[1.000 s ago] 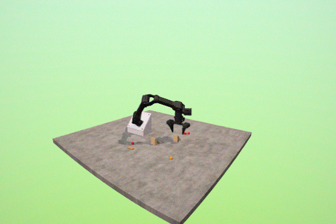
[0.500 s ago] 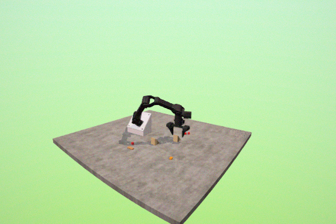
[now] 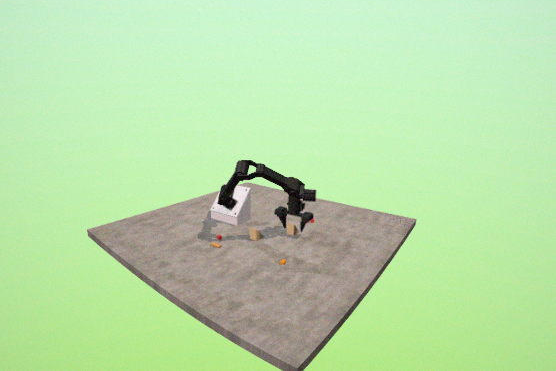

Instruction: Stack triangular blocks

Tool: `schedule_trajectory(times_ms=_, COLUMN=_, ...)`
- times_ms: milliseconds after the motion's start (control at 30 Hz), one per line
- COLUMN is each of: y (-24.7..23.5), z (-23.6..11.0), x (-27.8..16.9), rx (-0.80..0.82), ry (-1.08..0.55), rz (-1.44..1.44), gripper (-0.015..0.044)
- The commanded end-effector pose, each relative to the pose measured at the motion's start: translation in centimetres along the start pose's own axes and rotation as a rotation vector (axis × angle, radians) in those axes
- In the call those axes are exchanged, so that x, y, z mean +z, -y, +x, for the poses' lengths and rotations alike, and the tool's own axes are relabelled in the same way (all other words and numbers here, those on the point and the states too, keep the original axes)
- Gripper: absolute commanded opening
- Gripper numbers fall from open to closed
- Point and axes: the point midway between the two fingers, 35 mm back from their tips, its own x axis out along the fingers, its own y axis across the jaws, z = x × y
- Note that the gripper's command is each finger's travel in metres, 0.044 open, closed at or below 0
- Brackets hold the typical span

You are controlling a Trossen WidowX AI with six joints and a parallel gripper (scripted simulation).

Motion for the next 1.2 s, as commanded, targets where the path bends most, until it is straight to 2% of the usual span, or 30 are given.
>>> schedule_trajectory(times_ms=0, y=-0.1, z=0.7, x=0.0, rx=-0.001, ry=-0.004, rz=-0.003, gripper=0.0440)
schedule_trajectory(times_ms=233, y=-0.3, z=1.6, x=0.0, rx=-0.001, ry=-0.006, rz=-0.003, gripper=0.0440)
schedule_trajectory(times_ms=600, y=-0.3, z=1.6, x=0.0, rx=-0.001, ry=-0.006, rz=-0.003, gripper=0.0151)
schedule_trajectory(times_ms=833, y=-0.3, z=1.6, x=0.0, rx=-0.001, ry=-0.006, rz=-0.003, gripper=0.0105)
schedule_trajectory(times_ms=967, y=-0.3, z=1.5, x=0.0, rx=-0.001, ry=-0.005, rz=-0.003, gripper=0.0000)
schedule_trajectory(times_ms=1167, y=-0.3, z=-0.8, x=0.1, rx=0.001, ry=-0.002, rz=-0.002, gripper=0.0000)
